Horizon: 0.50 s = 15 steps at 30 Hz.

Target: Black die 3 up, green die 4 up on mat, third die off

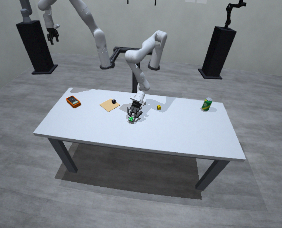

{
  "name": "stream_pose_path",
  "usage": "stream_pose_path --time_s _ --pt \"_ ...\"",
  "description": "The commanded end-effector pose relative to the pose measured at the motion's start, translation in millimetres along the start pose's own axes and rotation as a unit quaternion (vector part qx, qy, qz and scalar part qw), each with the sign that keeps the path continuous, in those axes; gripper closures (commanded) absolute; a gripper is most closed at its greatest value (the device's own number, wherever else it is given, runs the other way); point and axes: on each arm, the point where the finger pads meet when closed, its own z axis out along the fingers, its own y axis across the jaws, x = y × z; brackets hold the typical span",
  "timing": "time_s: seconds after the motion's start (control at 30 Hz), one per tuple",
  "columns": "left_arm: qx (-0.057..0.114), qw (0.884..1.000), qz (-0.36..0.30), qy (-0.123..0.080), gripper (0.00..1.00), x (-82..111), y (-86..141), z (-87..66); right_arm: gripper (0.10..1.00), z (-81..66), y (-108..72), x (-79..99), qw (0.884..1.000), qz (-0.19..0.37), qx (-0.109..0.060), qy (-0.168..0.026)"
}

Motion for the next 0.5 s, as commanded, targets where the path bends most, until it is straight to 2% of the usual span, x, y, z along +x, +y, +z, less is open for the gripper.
stream_pose_path --time_s 0.0,0.47 --pt "0.0 1.0 0.0 0.001 0.665 1.2 0.1 0.3 0.099 -0.7 -0.1 -0.4 1.0 0.0 0.0 -0.001" --pt "0.0 1.0 0.0 0.001 0.665 -4.2 0.1 3.1 0.099 -0.7 -0.1 -0.4 1.0 0.0 0.0 -0.001"
